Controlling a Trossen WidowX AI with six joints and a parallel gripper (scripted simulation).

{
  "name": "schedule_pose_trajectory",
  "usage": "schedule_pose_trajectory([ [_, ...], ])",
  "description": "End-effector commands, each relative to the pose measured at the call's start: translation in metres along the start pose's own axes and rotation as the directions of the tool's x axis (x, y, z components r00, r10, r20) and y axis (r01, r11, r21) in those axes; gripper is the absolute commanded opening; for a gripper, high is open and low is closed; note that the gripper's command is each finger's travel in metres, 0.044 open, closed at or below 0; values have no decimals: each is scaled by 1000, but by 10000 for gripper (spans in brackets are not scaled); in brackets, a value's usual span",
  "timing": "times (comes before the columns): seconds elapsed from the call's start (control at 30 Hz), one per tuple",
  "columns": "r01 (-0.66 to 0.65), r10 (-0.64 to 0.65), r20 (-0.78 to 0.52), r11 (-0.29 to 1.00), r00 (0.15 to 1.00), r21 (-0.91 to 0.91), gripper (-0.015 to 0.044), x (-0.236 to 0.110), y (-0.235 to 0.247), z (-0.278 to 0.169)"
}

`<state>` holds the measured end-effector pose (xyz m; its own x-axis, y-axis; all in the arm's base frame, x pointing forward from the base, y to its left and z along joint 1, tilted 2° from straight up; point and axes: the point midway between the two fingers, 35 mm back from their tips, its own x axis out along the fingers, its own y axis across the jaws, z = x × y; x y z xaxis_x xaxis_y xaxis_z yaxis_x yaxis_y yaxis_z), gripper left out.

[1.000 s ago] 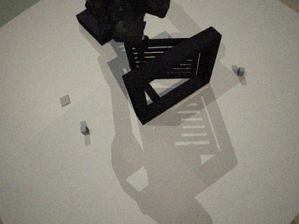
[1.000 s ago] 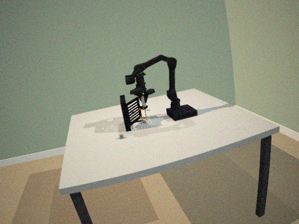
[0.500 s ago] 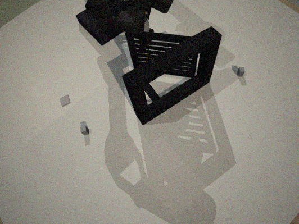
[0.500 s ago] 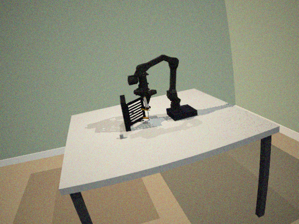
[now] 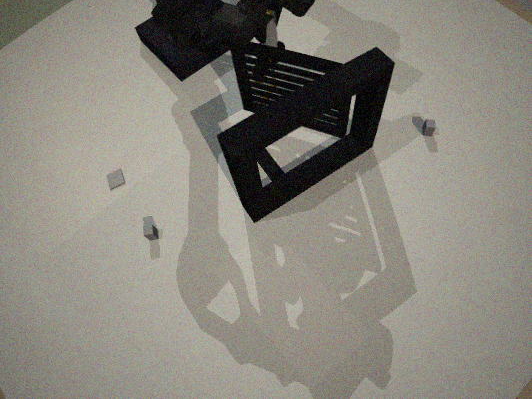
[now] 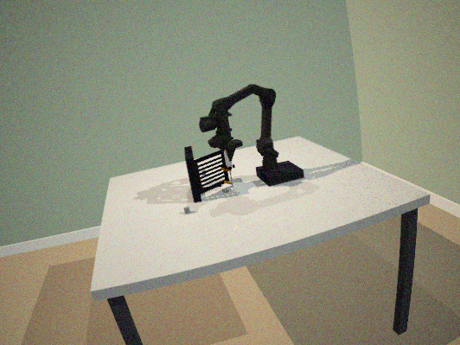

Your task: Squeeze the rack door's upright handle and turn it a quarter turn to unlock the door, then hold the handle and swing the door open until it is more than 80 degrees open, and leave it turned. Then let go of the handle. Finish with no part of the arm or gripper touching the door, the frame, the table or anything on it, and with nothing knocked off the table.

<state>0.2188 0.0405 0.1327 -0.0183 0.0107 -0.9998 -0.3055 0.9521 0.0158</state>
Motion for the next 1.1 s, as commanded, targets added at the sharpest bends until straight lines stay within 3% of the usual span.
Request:
schedule_pose_trajectory([
  [0.0, -1, 1, 6, 997, 1000, 72, 25, 0, 8, 2],
  [1.07, -9, 6, 8, 885, 1000, 465, 25, -1, 68, 29],
])
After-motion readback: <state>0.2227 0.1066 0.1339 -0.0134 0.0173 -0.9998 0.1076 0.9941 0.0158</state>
